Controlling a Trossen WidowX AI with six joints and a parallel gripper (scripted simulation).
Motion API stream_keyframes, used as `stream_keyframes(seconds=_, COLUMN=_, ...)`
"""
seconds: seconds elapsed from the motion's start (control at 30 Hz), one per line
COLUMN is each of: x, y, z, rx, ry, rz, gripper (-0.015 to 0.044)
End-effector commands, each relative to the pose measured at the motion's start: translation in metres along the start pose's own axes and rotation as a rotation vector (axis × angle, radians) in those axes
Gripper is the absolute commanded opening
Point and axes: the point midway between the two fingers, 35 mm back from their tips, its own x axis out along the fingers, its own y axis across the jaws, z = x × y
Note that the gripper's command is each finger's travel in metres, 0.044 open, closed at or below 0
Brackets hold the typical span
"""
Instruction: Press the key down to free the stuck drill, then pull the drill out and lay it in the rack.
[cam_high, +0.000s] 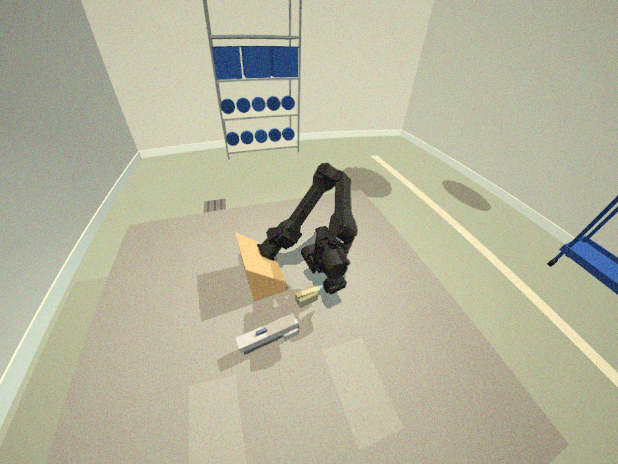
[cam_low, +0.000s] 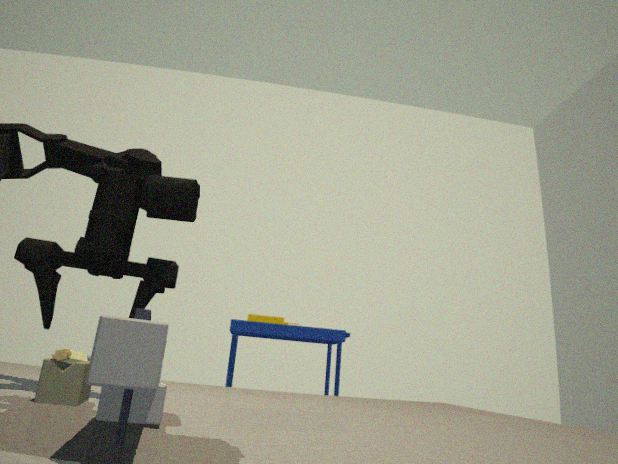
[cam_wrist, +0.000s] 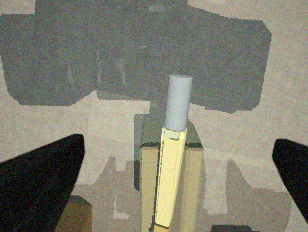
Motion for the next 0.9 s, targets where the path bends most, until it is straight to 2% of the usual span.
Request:
stream_keyframes(seconds=0.0, x=-0.014, y=-0.001, z=0.000, rx=-0.004, ry=0.005, rz=0.002, gripper=0.0440)
stream_keyframes(seconds=0.13, x=-0.002, y=0.003, z=0.006, rx=0.090, ry=0.035, rz=0.040, gripper=0.0440)
stream_keyframes(seconds=0.3, x=0.013, y=0.016, z=0.026, rx=0.385, ry=0.184, rz=0.128, gripper=0.0440)
stream_keyframes(seconds=0.43, x=0.022, y=0.028, z=0.042, rx=0.606, ry=0.319, rz=0.132, gripper=0.0440)
stream_keyframes(seconds=0.67, x=0.033, y=0.051, z=0.070, rx=0.963, ry=0.520, rz=0.005, gripper=0.0440)
stream_keyframes(seconds=0.87, x=0.038, y=0.073, z=0.095, rx=1.210, ry=0.594, rz=-0.182, gripper=0.0440)
